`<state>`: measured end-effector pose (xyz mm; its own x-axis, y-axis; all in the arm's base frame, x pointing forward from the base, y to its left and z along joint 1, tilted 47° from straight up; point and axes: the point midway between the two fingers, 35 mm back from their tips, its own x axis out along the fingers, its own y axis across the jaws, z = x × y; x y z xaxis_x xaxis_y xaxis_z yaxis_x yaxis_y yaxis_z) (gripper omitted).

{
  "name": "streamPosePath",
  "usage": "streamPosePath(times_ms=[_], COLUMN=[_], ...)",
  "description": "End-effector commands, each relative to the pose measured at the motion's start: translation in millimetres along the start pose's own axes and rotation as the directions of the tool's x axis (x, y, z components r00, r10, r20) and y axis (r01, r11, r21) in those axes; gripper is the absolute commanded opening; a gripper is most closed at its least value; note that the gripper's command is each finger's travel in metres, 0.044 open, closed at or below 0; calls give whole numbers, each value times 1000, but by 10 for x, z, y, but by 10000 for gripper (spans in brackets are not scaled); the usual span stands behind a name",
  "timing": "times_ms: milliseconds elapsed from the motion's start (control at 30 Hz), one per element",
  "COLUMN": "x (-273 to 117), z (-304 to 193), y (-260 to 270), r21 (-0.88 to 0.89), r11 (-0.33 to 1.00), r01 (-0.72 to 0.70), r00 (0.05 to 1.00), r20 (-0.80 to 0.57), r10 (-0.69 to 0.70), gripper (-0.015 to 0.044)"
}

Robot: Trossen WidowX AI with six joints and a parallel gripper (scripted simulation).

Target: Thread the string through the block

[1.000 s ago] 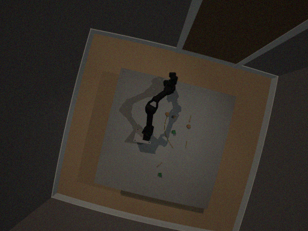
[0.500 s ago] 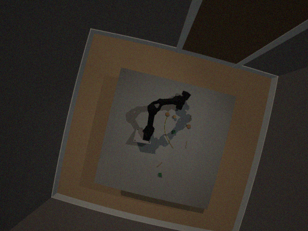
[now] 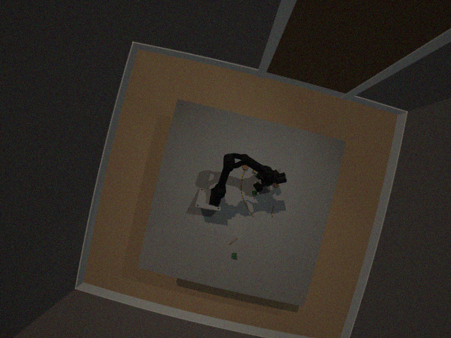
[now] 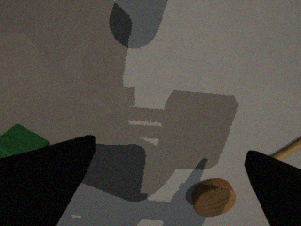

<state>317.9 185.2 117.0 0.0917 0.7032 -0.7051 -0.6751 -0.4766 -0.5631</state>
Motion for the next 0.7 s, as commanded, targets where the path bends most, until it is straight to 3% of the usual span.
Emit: streamPosePath(times_ms=[0,167,667], x=[-141,-305,-312], z=[-299,-401,-401], y=[625,1192,1214], r21=[220,435,444], r11=[972,892,887], r01=[-76,-123,-125], r00=[997,990,989], r20=[45,121,125], r10=[68,78,76], gripper=[440,440,440])
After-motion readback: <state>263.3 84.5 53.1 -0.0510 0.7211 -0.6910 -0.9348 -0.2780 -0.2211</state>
